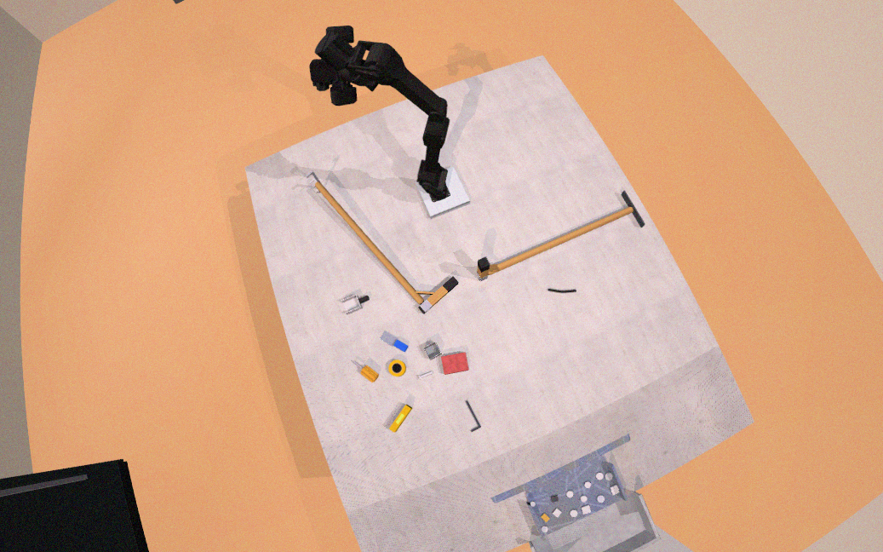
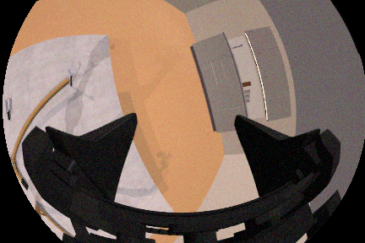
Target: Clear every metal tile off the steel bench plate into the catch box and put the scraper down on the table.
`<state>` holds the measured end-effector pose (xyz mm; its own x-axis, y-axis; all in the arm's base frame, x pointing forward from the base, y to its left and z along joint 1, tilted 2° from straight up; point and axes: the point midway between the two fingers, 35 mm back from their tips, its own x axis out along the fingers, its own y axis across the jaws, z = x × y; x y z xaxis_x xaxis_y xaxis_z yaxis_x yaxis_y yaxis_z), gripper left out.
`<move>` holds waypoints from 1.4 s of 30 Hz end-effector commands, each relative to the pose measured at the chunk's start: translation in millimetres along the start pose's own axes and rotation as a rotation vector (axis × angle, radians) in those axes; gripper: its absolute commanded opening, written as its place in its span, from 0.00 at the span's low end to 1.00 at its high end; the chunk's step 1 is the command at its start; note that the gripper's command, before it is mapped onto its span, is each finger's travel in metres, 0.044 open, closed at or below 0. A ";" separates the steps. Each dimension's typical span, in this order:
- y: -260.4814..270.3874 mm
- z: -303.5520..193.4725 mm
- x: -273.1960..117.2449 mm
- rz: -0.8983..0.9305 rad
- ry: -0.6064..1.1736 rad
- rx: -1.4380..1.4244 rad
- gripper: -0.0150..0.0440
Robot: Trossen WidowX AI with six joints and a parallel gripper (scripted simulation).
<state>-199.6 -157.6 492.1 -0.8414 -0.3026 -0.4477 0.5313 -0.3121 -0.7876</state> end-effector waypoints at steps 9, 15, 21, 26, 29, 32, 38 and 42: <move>-0.1 -0.1 -1.0 0.000 -0.004 0.004 1.00; -0.1 -0.1 -1.0 0.000 -0.004 0.004 1.00; -0.1 -0.1 -1.0 0.000 -0.004 0.004 1.00; 0.7 0.8 -0.9 0.002 -0.007 0.002 0.91; 5.2 5.5 -0.4 0.017 -0.021 -0.008 0.78; 12.9 13.2 0.3 0.041 -0.045 -0.024 0.64; 29.3 28.7 0.3 0.090 -0.094 -0.059 0.38; 40.4 38.4 -0.5 0.122 -0.126 -0.081 0.25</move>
<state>-177.7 -194.5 481.5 -0.7696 -0.4254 -0.4762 0.5978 -0.2176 -0.7715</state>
